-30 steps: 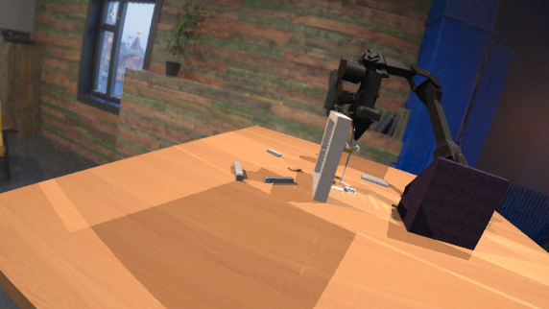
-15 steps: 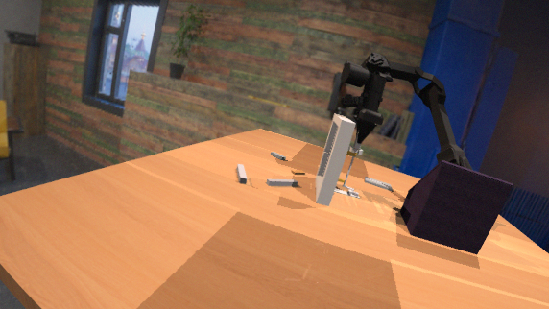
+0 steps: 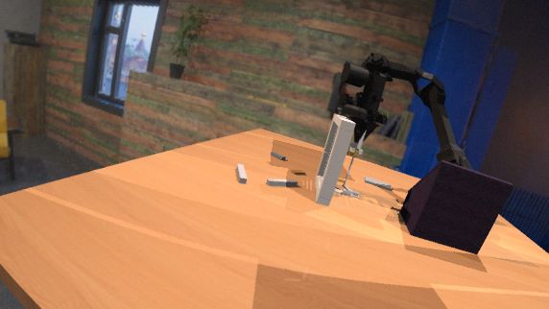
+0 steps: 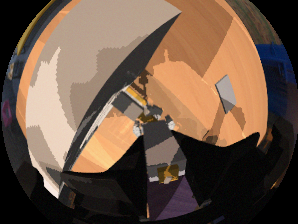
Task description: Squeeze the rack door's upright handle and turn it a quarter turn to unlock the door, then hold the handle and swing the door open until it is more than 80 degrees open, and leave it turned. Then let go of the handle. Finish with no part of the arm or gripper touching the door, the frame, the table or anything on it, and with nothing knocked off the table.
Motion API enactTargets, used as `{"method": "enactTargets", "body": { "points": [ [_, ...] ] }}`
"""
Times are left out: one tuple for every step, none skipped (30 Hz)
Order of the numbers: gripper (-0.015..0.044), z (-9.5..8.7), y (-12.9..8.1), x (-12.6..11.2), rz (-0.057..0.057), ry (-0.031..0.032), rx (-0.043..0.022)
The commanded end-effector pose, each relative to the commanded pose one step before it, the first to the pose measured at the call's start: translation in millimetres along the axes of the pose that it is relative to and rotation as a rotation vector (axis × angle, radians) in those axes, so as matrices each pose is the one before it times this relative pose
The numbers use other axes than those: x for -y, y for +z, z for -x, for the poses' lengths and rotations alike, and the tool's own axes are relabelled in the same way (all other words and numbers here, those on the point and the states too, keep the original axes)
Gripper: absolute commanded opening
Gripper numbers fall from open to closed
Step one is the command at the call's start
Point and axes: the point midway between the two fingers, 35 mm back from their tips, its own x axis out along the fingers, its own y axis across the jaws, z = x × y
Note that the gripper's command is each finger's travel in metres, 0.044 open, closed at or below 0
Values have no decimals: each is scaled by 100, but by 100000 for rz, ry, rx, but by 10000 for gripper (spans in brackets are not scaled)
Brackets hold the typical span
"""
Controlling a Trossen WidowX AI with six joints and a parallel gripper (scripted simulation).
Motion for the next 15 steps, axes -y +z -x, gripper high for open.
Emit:
{"method": "enactTargets", "body": {
  "points": [
    [19, -28, 23, 2, -19347, -33, 134],
    [19, 0, 0, 0, -4926, -1, 0],
    [19, 0, 0, 0, -4928, -1, 0],
    [19, 0, 0, 0, -4928, -1, 0],
    [19, 0, 0, 0, -4928, -1, 0],
    [19, 0, 0, 0, -4928, -1, 0],
    [19, 0, 0, 0, -4928, -1, 0],
    [19, 0, 0, 0, -4928, -1, 0],
    [19, 0, 0, 0, -4928, -1, 0],
    [19, 0, 0, 0, -4928, -1, 0],
    [19, 0, 0, 0, -4928, -1, 0],
    [19, 0, 0, 0, -4926, -1, 0],
    [19, 0, 0, 0, -4928, -1, 0],
    [19, 0, 0, 0, -4928, -1, 0],
    [19, 0, 0, 0, -4928, -1, 0]
  ]
}}
